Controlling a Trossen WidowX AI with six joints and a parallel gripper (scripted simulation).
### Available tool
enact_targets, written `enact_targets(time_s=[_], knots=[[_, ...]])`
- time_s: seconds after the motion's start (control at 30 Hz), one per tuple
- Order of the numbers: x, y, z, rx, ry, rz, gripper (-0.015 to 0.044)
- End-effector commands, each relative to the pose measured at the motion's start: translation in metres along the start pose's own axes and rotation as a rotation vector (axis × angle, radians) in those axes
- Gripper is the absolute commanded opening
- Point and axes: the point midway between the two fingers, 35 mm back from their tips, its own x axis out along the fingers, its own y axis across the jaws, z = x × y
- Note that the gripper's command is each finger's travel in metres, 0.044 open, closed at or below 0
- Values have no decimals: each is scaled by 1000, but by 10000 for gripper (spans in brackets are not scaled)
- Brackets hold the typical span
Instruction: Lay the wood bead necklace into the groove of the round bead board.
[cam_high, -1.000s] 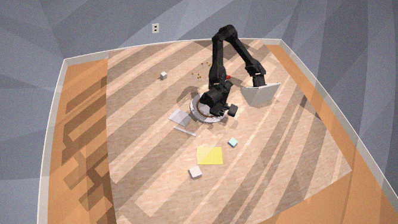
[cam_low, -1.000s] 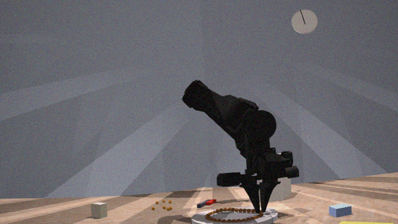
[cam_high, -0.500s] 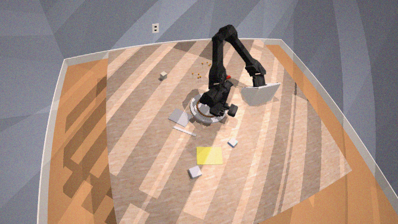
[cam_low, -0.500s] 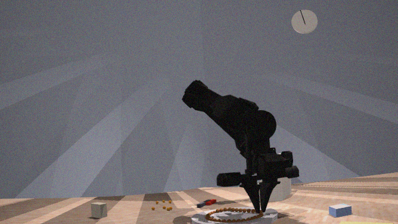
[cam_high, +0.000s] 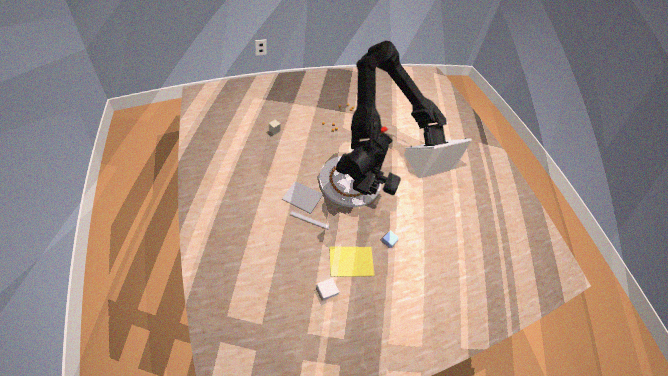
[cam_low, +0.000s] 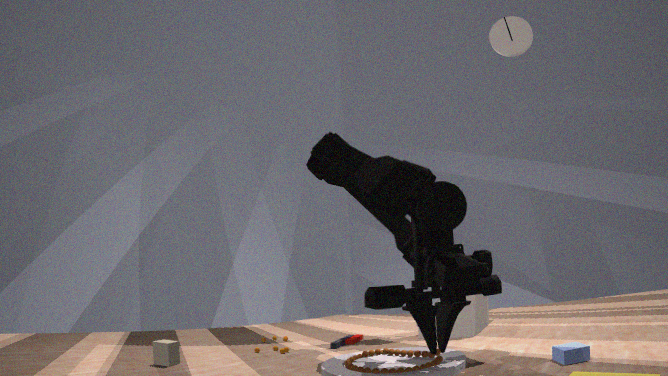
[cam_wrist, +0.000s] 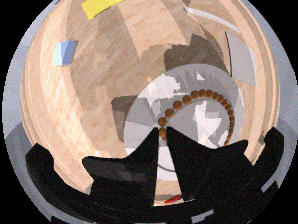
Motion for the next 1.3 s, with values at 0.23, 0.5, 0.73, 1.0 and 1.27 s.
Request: enact_targets(time_s=[0.23,0.5,0.73,1.0,1.27], knots=[[3,3,2,5,-3,1,0],[7,3,2,5,-3,1,0],[4,2,4,12,-11,-1,157],[2,2,4,10,-9,0,368],[-2,3,3,5,-3,1,440]])
